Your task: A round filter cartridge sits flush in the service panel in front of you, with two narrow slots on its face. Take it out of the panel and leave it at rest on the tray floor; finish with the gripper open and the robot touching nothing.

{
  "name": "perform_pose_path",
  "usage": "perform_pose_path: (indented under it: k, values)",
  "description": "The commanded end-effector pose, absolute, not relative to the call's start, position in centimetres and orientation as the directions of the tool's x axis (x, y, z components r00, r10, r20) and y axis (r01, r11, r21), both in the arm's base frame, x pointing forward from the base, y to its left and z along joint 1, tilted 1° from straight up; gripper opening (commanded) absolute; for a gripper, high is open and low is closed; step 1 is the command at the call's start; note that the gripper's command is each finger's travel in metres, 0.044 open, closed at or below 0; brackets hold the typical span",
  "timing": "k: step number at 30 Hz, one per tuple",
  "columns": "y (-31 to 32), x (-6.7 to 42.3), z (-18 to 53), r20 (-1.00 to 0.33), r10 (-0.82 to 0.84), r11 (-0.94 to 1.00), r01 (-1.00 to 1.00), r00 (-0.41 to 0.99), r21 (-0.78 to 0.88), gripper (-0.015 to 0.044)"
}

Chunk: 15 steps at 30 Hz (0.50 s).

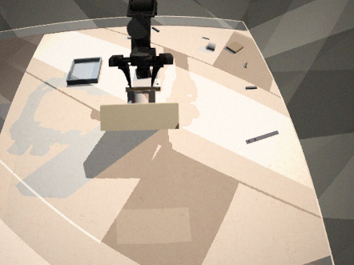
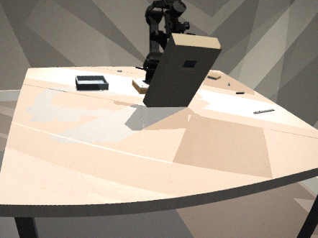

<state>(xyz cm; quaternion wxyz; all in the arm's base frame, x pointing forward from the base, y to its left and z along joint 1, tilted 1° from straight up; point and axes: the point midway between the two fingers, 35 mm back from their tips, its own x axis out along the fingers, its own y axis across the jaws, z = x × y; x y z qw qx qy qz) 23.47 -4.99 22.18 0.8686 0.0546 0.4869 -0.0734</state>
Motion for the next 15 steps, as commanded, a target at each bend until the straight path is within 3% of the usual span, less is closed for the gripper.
perform_pose_path:
  k: [1, 15]
  values:
    - [-5.1, 23.7, 21.4, -0.860, -0.075, 0.982, 0.187, 0.504, 0.024, 0.0305]
    - [-5.2, 24.8, 19.4, -0.860, -0.075, 0.982, 0.187, 0.505, 0.024, 0.0305]
